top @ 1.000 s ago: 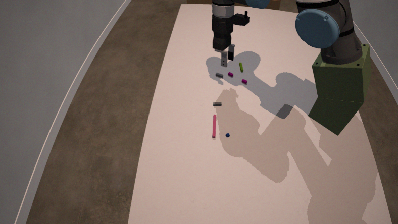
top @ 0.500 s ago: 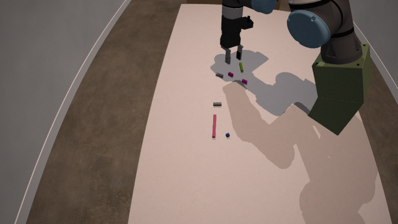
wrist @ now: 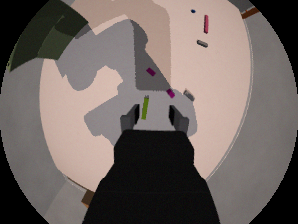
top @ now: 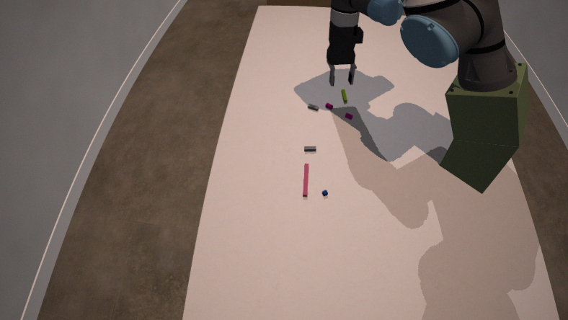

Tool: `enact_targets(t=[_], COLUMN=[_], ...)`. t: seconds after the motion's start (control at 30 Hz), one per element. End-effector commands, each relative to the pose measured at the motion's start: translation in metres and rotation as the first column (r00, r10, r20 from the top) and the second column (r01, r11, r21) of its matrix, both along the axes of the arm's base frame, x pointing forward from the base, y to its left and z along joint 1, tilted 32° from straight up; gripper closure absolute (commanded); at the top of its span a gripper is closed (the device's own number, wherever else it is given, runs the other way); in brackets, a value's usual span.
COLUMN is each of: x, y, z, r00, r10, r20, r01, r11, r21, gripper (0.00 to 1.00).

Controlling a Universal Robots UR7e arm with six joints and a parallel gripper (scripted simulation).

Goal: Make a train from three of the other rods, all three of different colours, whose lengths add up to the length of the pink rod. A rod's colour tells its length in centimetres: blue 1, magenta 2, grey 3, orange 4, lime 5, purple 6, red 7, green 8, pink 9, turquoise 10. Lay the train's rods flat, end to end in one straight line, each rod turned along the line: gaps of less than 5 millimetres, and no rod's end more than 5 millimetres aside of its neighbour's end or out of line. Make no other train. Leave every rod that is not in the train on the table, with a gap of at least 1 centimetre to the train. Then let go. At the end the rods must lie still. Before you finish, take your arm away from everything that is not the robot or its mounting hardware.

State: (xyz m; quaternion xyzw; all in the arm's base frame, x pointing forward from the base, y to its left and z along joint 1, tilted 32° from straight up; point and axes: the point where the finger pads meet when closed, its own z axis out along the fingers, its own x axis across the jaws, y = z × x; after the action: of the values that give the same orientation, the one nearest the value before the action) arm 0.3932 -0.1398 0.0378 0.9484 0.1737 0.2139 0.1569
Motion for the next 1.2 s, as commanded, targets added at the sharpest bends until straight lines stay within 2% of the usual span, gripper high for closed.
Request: enact_targets(t=[0.0, 0.4, 1.17], x=[-0.006, -0.011, -0.011], y=[-0.013, -0.022, -0.023], z=[-0.002, -0.004, -0.005], r00=[0.992, 0.975, 0.973], r10=[-0.121, -0.216, -0.223], r20=[0.031, 0.052, 0.054], r01=[0.12, 0.211, 0.218], r11=[0.992, 0.974, 0.973], r21=[0.041, 0.076, 0.079], gripper=[0.0, 0.0, 0.0])
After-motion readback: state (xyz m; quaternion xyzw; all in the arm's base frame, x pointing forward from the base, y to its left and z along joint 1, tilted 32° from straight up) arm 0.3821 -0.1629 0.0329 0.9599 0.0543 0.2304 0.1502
